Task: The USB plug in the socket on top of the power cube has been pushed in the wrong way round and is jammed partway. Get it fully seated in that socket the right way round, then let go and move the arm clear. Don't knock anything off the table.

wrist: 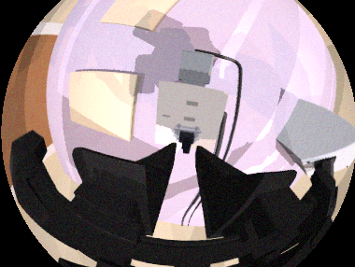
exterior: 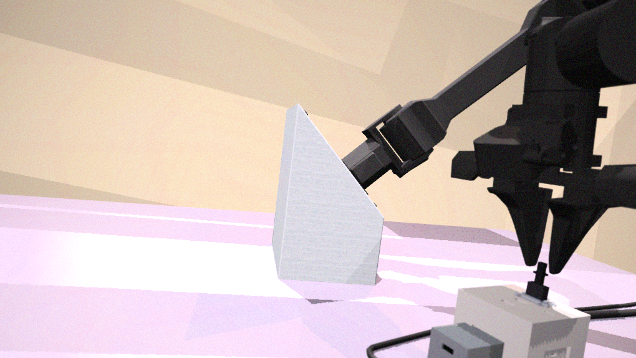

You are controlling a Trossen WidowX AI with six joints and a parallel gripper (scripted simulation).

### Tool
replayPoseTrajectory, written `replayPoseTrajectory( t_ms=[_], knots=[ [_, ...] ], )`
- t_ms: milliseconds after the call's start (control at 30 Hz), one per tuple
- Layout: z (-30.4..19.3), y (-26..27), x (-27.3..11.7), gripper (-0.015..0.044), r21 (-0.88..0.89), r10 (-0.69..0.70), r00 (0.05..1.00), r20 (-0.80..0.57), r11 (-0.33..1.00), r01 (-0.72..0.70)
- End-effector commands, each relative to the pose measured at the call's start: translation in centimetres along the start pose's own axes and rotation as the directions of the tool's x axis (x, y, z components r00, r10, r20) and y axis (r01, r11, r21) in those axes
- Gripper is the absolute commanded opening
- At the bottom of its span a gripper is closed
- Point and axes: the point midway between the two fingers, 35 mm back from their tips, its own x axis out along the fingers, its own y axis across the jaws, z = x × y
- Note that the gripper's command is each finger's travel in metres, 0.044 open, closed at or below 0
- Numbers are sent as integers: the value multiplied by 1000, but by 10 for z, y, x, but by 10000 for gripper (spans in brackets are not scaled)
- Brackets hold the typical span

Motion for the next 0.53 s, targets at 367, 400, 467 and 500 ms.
replayPoseTrajectory(
  t_ms=[367, 400, 467, 500],
  knots=[
    [-1, 0, -7, 95, 0, 0, 1000, 0, 1000, 0],
    [-1, 0, -8, 95, 0, 0, 1000, 0, 1000, 0],
    [-1, 0, -10, 95, 0, 0, 1000, 0, 1000, 0],
    [-1, 0, -11, 95, 0, 0, 1000, 0, 1000, 0]
  ],
)
